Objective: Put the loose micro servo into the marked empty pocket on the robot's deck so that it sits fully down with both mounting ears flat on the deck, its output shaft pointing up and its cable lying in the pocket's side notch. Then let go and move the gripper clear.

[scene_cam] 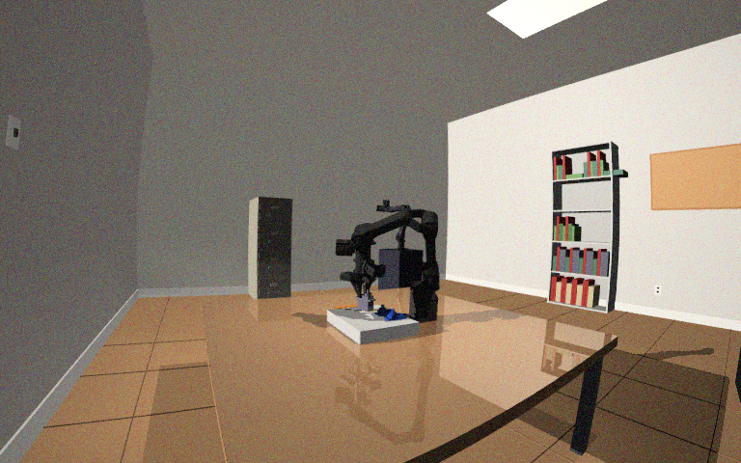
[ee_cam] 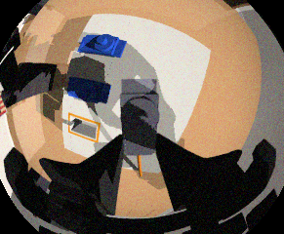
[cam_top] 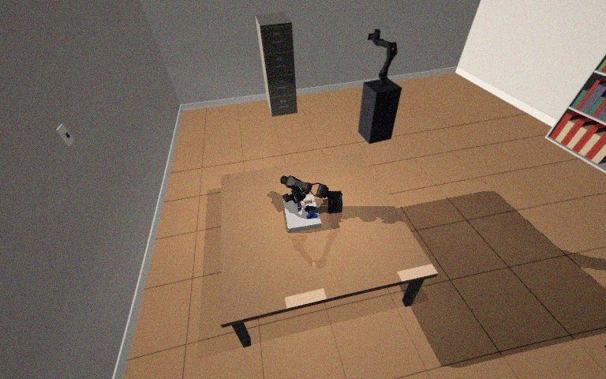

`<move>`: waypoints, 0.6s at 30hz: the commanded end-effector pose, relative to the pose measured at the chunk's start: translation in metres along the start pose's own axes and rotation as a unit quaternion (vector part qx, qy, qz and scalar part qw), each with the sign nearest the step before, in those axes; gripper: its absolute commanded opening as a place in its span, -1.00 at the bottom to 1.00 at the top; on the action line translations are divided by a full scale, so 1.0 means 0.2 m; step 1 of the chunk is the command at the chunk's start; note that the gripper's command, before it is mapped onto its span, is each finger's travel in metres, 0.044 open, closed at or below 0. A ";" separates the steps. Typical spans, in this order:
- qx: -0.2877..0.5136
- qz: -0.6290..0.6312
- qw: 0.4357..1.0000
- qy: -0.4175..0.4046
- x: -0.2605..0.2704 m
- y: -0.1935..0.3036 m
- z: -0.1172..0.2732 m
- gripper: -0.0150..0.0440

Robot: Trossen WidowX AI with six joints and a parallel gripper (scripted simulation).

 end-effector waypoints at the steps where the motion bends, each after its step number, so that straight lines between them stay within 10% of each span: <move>1: 0.005 0.003 1.000 0.003 0.01 0.11 0.02 -0.49; 18: 0.006 -0.073 0.997 0.004 0.03 0.28 0.02 -0.49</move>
Point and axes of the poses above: the point midway between the two fingers, 35 mm back from their tips, its own z axis back along the fingers, its own x axis across the jaws, y = z × x, the point moved 3 cm from there along z, back along the fingers, and after that the axes turned 10 degrees about -z, right-handed, at the moved point
